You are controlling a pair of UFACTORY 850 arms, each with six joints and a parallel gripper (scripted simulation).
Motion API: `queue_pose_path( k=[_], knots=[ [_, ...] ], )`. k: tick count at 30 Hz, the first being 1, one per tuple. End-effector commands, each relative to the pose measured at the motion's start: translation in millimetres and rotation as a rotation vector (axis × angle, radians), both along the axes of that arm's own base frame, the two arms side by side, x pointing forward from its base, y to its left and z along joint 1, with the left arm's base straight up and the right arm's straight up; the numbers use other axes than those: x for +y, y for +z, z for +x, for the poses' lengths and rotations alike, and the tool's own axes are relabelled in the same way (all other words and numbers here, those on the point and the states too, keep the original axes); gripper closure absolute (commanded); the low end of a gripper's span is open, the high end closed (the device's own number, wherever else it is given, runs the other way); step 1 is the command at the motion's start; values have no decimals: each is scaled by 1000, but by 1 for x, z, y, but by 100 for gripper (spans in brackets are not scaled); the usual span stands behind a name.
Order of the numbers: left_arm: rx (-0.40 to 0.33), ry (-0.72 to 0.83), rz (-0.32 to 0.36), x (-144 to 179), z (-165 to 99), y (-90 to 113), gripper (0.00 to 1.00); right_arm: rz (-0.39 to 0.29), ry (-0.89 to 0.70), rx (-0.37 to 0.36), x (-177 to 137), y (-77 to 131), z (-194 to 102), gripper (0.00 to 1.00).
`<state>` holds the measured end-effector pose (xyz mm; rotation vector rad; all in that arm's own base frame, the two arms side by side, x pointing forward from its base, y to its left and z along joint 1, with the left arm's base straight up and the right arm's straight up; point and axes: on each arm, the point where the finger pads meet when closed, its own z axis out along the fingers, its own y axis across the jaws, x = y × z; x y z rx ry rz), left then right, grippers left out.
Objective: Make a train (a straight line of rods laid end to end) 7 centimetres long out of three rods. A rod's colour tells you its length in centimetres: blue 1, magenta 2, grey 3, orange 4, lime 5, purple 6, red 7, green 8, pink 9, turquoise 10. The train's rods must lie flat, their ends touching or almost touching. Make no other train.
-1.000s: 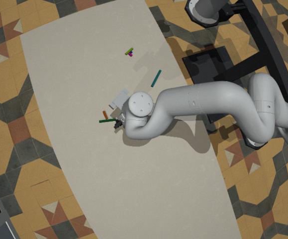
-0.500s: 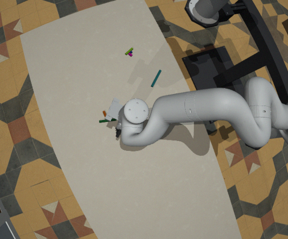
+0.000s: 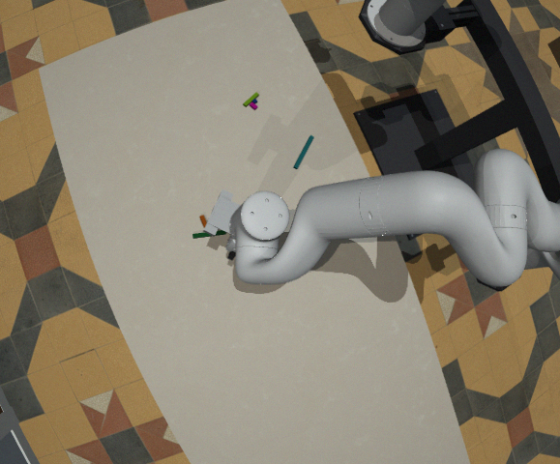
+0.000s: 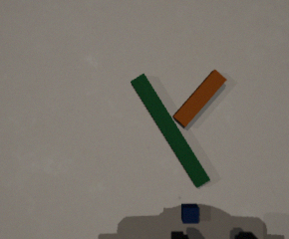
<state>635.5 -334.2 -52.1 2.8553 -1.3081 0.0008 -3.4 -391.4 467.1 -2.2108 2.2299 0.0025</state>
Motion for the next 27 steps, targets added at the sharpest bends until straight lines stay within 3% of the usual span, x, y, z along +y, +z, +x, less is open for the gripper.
queue_pose_path(
  k=[1, 27],
  knots=[
    [-2, 0, -1, 0, 1, 1, 74, -2, 0, 0, 0, 1, 0, 0],
    [-2, 3, 0, -1, 1, -17, 74, -2, 0, 0, 0, 1, 0, 0]
  ],
)
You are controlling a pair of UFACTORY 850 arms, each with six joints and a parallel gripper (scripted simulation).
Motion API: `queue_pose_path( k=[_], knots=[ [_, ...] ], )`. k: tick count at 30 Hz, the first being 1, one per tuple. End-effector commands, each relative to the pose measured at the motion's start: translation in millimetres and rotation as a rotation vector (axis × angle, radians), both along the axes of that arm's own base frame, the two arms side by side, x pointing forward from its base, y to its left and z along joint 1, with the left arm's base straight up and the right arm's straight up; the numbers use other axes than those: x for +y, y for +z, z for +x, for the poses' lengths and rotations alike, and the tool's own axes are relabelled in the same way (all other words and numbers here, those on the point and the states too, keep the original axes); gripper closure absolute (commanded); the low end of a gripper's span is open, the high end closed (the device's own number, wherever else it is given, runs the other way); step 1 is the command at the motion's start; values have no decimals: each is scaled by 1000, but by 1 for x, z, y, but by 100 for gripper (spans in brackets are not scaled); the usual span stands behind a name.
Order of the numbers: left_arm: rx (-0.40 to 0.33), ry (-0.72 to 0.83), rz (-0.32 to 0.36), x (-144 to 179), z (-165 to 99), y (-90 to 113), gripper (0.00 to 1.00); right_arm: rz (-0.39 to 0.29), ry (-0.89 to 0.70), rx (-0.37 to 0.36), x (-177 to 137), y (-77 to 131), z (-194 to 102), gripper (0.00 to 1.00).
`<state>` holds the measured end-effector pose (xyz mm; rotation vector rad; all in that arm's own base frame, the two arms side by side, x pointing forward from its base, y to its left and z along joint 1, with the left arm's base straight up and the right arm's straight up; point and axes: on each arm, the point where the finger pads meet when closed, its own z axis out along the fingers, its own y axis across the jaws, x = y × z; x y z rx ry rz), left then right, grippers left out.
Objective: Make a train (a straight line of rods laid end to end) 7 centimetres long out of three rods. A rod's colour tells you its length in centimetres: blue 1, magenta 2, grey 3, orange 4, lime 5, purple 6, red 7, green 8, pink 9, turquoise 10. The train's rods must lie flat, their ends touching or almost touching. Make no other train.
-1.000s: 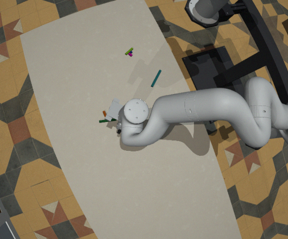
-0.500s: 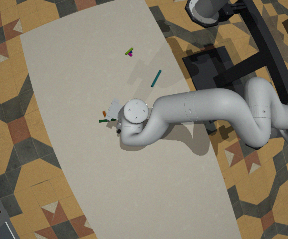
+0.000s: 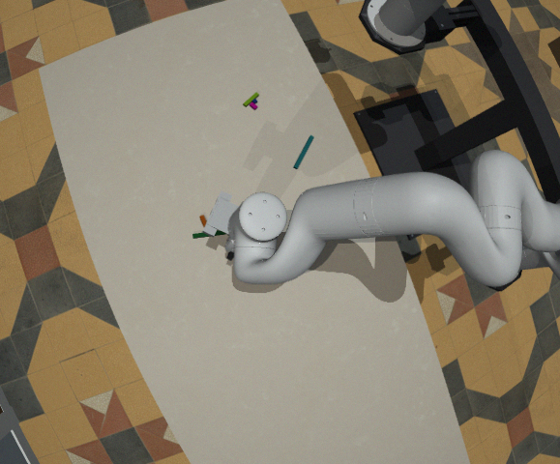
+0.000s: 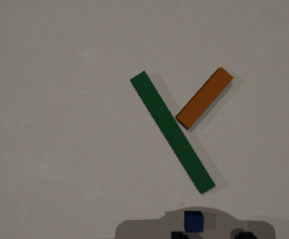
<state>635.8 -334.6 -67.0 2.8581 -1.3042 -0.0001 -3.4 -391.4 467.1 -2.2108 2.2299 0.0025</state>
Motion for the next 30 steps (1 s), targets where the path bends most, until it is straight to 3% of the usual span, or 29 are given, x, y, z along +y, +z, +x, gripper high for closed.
queue_pose_path(
  k=[1, 30],
  knots=[
    [-2, 0, -1, -1, 1, -4, 74, -2, 0, 0, 0, 1, 0, 0],
    [-2, 0, -1, -2, 2, -35, 74, -2, 0, 0, 0, 1, 0, 0]
  ],
)
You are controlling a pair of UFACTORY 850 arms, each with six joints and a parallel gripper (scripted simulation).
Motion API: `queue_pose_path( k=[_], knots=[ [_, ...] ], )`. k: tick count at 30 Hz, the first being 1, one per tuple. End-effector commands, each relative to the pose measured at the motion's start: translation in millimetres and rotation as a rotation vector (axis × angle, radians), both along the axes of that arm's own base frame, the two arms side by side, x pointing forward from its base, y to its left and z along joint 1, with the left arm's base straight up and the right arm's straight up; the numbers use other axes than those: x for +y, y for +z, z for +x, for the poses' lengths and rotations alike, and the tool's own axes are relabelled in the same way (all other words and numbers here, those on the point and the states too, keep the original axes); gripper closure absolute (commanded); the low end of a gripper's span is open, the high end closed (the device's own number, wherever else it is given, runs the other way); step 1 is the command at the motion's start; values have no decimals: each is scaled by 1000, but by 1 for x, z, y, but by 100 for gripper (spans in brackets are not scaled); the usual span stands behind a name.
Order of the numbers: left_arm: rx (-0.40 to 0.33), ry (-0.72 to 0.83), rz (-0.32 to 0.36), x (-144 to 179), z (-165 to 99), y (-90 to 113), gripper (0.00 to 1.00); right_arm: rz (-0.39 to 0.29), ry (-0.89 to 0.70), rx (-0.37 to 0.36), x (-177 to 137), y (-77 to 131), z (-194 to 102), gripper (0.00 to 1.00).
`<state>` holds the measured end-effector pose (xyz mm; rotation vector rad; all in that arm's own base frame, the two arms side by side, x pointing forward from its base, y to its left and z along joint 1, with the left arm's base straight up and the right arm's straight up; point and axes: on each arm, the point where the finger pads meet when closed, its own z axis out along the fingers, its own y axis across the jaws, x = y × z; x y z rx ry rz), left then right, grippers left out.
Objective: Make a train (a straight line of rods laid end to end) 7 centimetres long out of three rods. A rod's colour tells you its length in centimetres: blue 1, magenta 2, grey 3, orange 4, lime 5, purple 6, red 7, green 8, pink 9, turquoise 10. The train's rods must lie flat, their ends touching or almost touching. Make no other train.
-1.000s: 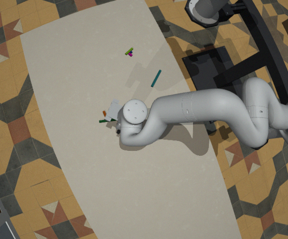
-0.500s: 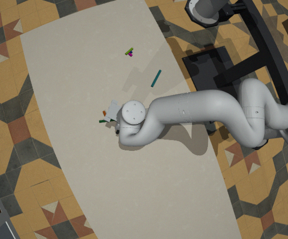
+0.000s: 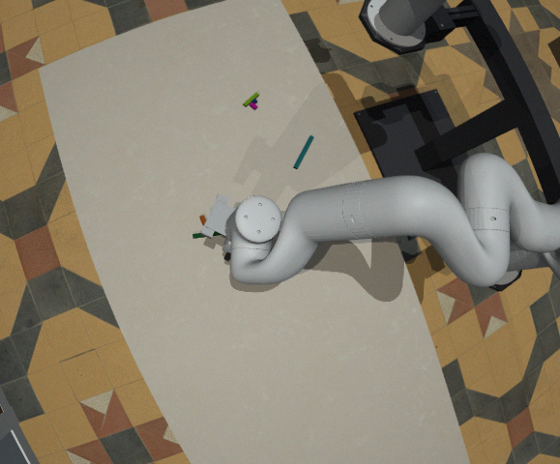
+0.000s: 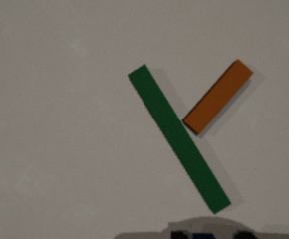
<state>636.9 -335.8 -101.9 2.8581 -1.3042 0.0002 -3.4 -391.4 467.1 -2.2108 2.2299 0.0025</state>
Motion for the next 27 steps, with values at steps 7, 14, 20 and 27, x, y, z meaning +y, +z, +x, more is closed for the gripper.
queue_pose_path(
  k=[7, 14, 20, 27],
  knots=[
    [-2, 0, -1, -1, 1, -1, 74, -2, 0, 0, 0, 1, 0, 0],
    [-2, 0, -1, -1, 1, -1, 74, -2, 0, 0, 0, 1, 0, 0],
    [-2, 0, -1, -1, 1, -1, 74, -2, 0, 0, 0, 1, 0, 0],
    [-2, 0, -1, -1, 1, -3, 74, -2, 0, 0, 0, 1, 0, 0]
  ],
)
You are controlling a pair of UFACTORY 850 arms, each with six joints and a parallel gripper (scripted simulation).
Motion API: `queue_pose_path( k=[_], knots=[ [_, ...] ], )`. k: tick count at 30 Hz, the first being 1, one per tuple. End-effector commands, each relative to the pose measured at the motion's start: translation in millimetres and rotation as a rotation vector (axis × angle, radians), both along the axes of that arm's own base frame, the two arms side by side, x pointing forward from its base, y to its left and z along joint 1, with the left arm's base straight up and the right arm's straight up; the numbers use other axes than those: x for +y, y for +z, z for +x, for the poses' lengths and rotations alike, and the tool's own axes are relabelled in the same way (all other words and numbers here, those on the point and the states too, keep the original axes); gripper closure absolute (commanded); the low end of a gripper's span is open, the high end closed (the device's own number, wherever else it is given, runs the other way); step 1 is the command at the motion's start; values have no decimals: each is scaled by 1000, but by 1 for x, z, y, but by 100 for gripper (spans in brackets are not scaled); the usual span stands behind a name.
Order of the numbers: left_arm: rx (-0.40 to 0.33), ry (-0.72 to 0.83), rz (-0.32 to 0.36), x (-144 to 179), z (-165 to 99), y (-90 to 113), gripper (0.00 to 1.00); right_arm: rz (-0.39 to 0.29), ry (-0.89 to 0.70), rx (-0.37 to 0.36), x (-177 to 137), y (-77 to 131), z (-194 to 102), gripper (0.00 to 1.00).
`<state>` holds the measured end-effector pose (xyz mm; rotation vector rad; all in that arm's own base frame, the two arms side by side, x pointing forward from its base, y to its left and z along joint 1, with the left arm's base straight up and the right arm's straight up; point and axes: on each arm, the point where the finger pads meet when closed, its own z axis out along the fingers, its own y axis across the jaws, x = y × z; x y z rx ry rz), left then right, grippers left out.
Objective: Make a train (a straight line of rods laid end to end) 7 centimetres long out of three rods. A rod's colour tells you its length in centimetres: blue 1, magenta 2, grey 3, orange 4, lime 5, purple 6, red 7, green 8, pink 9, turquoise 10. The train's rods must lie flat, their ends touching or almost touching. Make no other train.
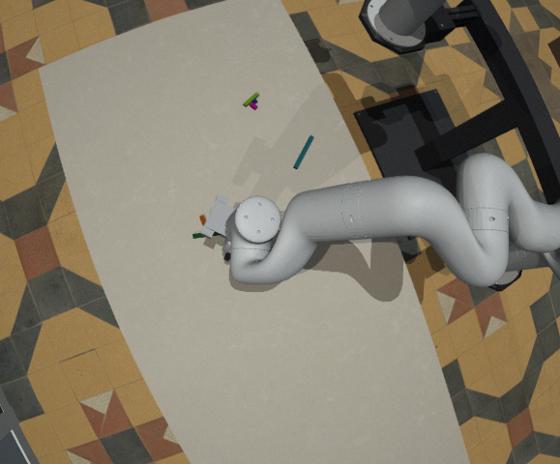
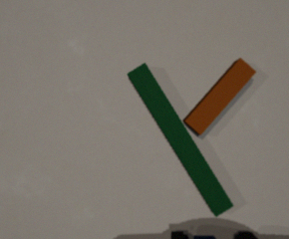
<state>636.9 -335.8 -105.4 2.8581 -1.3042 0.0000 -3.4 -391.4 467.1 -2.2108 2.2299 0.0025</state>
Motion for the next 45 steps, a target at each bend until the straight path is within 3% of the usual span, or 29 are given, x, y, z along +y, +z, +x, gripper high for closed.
queue_pose_path(
  k=[1, 45],
  knots=[
    [-2, 0, -1, -1, 1, 0, 74, -2, 0, 0, 0, 1, 0, 0],
    [-2, 0, -1, -1, 1, -10, 74, -2, 0, 0, 0, 1, 0, 0]
  ],
)
